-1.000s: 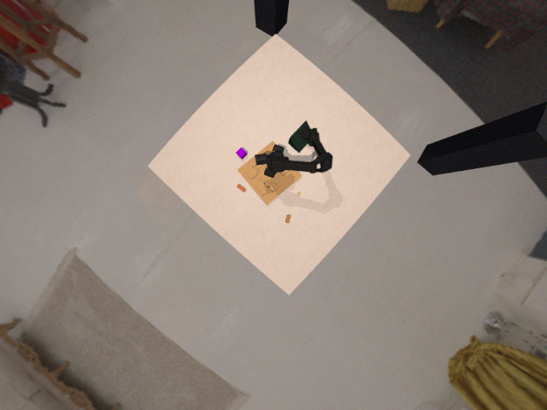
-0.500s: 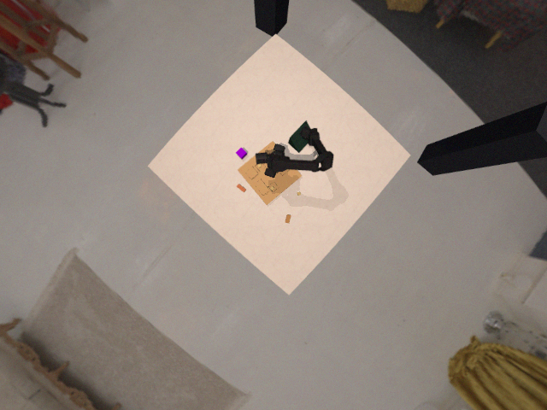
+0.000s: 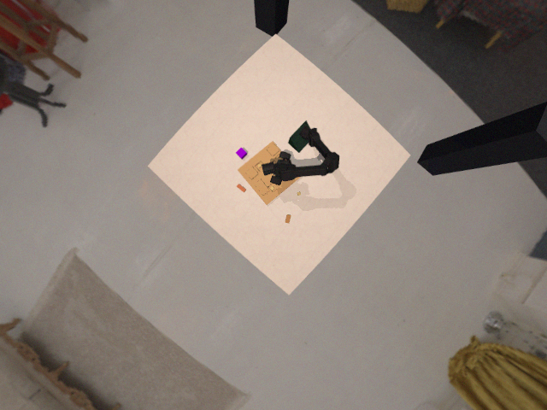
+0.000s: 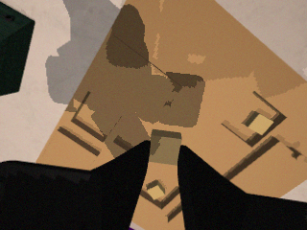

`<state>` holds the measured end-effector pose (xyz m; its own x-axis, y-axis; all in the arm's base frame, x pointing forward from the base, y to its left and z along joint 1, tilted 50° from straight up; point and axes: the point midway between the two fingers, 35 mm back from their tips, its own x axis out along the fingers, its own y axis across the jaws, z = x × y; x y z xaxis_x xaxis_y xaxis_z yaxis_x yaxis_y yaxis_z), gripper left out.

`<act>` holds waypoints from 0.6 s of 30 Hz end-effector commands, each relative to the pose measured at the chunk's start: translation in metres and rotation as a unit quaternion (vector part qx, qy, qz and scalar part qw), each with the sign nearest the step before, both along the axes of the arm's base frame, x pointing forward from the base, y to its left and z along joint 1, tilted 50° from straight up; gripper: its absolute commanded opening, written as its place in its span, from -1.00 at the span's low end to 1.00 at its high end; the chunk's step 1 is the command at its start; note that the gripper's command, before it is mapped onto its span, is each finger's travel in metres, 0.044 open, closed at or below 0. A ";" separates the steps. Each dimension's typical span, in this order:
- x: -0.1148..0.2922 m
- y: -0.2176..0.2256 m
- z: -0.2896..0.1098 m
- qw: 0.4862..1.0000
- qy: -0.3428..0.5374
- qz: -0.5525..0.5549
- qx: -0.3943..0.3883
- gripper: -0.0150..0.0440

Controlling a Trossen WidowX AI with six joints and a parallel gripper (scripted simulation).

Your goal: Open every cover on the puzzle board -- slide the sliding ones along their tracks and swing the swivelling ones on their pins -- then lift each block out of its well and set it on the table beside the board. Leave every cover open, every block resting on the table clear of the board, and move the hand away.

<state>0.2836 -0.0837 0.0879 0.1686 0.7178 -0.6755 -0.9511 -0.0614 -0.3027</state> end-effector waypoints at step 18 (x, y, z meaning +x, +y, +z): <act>0.008 0.053 0.062 1.000 -0.001 -0.004 -0.002 -0.22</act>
